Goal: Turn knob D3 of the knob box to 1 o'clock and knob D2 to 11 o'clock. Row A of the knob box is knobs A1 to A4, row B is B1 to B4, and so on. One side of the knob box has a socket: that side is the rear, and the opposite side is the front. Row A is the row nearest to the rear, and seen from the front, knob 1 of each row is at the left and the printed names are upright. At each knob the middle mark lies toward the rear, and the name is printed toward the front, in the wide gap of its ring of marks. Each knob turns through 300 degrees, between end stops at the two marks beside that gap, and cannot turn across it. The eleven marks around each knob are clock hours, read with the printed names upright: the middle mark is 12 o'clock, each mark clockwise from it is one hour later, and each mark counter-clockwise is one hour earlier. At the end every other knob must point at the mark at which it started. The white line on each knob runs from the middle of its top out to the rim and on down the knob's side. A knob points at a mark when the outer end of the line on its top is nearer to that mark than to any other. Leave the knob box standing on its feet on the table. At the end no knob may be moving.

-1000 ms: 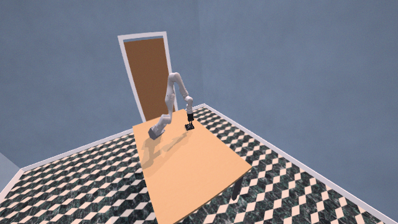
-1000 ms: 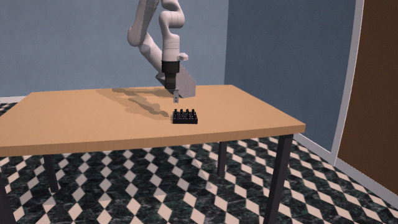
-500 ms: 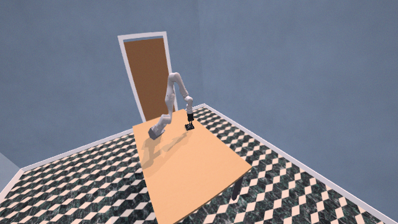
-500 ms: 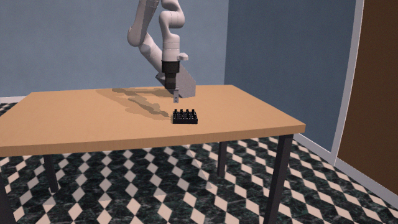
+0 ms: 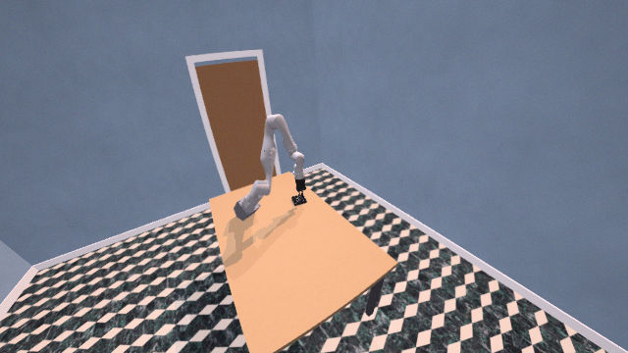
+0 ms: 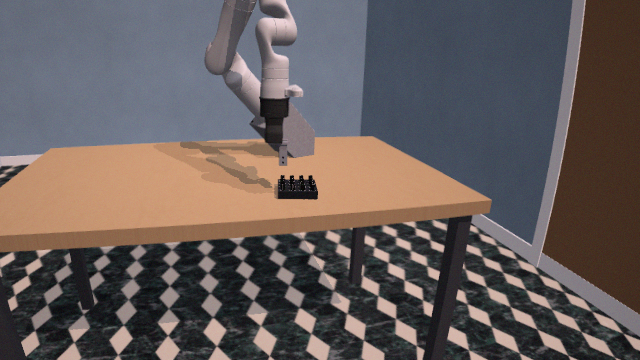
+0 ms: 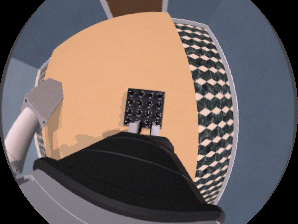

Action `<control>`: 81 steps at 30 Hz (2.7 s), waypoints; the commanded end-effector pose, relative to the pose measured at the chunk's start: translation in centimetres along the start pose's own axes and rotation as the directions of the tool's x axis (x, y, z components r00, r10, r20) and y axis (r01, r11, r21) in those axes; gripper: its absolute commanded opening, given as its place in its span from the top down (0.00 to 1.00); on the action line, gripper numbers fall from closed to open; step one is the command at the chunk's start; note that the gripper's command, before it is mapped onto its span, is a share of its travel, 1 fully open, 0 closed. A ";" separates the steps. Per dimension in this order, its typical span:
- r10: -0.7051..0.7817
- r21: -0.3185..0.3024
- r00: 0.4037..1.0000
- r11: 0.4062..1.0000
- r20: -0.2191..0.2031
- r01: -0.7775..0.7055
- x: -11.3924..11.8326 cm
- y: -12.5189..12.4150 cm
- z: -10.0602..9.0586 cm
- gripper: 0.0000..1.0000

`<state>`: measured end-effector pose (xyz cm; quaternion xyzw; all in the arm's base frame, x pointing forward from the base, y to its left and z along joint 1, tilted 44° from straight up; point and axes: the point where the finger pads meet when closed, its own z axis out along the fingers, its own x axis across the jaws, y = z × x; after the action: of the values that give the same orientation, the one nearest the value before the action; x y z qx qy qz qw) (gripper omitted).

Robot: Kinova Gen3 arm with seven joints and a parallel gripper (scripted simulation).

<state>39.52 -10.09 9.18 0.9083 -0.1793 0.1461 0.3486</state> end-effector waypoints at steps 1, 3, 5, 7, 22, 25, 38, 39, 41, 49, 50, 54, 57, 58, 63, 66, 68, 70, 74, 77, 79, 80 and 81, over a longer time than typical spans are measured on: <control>0.000 0.000 1.000 1.000 0.000 0.000 0.0 0.0 0.0 0.54; 0.000 0.000 1.000 1.000 0.000 0.000 0.0 0.0 0.1 0.54; 0.000 0.000 1.000 1.000 0.000 0.000 0.0 0.0 0.2 0.54; 0.000 0.000 1.000 1.000 0.001 0.000 0.0 0.0 0.4 0.54; 0.000 -0.001 1.000 1.000 0.001 0.000 0.0 0.0 1.7 0.54; 0.000 -0.001 1.000 1.000 0.001 0.000 0.0 0.0 2.1 0.54; 0.000 -0.001 1.000 1.000 0.001 0.000 0.0 -0.1 3.5 0.54; 0.000 -0.001 1.000 1.000 0.001 0.000 0.0 -0.1 3.6 0.54; 0.000 -0.001 1.000 1.000 0.001 0.000 -0.1 -0.1 3.8 0.54; 0.000 -0.001 1.000 1.000 0.001 0.000 -0.1 -0.1 4.2 0.54; 0.000 -0.001 1.000 1.000 0.001 0.000 -0.1 -0.1 4.2 0.54; 0.000 -0.001 1.000 1.000 0.001 0.000 -0.1 -0.1 4.3 0.54; 0.000 -0.001 1.000 1.000 0.001 0.000 -0.1 -0.1 4.3 0.54; 0.000 -0.001 1.000 1.000 0.001 0.000 -0.1 -0.1 4.3 0.54; 0.000 -0.001 1.000 1.000 0.001 0.000 -0.1 -0.1 4.3 0.54; 0.000 -0.001 1.000 1.000 0.001 0.000 -0.1 -0.1 4.3 0.54; 0.000 -0.001 1.000 1.000 0.001 0.000 -0.1 -0.1 4.3 0.54; 0.000 -0.001 1.000 1.000 0.001 0.000 -0.1 -0.1 4.3 0.54; 0.000 -0.001 1.000 1.000 0.001 0.000 -0.1 -0.1 4.3 0.54; 0.000 -0.001 1.000 1.000 0.001 0.000 -0.1 -0.1 4.3 0.54; 0.000 -0.001 1.000 1.000 0.001 0.000 -0.1 -0.1 4.3 0.54; 0.000 -0.001 1.000 1.000 0.001 0.000 -0.1 -0.1 4.3 0.54; 0.000 -0.001 1.000 1.000 0.001 0.000 -0.1 -0.1 4.3 0.54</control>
<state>40.06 -13.04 6.02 0.9081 -0.1798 0.1453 0.3490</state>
